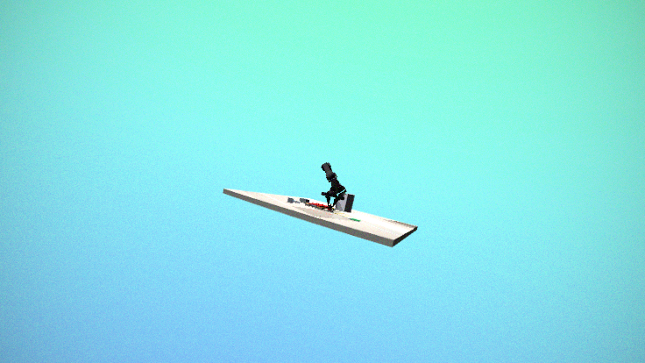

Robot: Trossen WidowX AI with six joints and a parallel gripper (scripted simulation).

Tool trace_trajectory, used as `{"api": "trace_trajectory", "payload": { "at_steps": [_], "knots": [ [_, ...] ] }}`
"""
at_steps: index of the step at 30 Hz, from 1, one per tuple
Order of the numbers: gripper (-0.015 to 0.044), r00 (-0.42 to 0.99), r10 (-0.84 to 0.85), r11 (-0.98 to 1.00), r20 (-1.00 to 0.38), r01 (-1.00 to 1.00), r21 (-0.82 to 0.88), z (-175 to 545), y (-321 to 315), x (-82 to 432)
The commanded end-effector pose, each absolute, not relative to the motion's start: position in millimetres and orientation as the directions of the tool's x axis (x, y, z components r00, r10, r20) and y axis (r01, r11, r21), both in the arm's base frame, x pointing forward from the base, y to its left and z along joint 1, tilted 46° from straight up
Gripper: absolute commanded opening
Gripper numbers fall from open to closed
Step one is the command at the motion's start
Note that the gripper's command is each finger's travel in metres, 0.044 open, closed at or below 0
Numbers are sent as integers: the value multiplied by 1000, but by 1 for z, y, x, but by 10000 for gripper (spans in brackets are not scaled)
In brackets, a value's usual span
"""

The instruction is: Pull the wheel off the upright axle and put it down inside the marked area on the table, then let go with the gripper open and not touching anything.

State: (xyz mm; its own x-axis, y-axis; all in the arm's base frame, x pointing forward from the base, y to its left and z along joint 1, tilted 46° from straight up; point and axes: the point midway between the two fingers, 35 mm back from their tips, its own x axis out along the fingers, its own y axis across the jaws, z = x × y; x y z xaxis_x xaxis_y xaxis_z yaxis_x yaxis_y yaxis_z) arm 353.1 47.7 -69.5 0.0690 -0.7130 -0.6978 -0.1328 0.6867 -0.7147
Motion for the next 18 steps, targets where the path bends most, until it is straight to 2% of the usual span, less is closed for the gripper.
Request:
{"api": "trace_trajectory", "payload": {
  "at_steps": [1, 18],
  "knots": [
    [0, 70, -712, 688, -698, -130, -714, -68, 49, 353],
    [0, 71, -712, 687, -698, -131, -714, -64, 53, 353]
  ]
}}
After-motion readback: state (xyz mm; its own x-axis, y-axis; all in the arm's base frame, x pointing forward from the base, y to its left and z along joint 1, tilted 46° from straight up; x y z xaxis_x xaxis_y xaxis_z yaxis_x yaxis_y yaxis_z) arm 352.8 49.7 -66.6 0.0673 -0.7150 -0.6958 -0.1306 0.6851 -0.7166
